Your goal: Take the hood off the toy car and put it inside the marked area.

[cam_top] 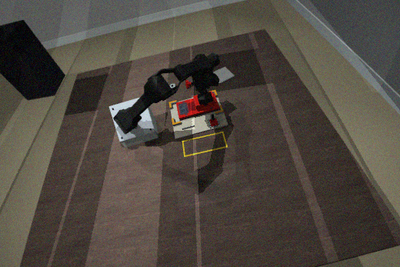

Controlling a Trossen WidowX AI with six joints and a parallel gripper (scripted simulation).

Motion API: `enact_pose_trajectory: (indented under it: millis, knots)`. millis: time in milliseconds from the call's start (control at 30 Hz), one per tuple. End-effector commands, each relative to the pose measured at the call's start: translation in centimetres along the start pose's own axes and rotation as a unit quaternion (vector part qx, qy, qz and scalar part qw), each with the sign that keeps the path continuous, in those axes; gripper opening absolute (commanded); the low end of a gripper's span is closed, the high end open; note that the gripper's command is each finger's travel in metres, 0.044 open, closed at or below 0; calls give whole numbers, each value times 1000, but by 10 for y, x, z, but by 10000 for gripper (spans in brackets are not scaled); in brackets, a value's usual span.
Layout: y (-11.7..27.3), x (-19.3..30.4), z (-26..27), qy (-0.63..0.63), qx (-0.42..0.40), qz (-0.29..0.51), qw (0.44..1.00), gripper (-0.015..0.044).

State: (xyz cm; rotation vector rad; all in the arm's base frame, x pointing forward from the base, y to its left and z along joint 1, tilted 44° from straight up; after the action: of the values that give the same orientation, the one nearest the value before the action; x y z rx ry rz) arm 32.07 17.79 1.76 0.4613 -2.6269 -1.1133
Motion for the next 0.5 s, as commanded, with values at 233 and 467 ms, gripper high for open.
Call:
enact_pose_trajectory:
  millis: [233,467]
  knots:
    - [8,-1,0,-2,-2,-1,1000,0]
    - [13,-1,0,-2,-2,-1,1000,0]
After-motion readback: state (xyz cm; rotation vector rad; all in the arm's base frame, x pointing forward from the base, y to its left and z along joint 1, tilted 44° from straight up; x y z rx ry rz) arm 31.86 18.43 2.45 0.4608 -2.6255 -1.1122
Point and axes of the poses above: the point midway between the two fingers, 35 mm back from their tips, its own y axis back along the fingers, its own z axis across the jaws, x = y × z, the point moved 10 cm from there along y, back along the fingers, and after that the axes turned 13 degrees about y, right-handed, at the moved point
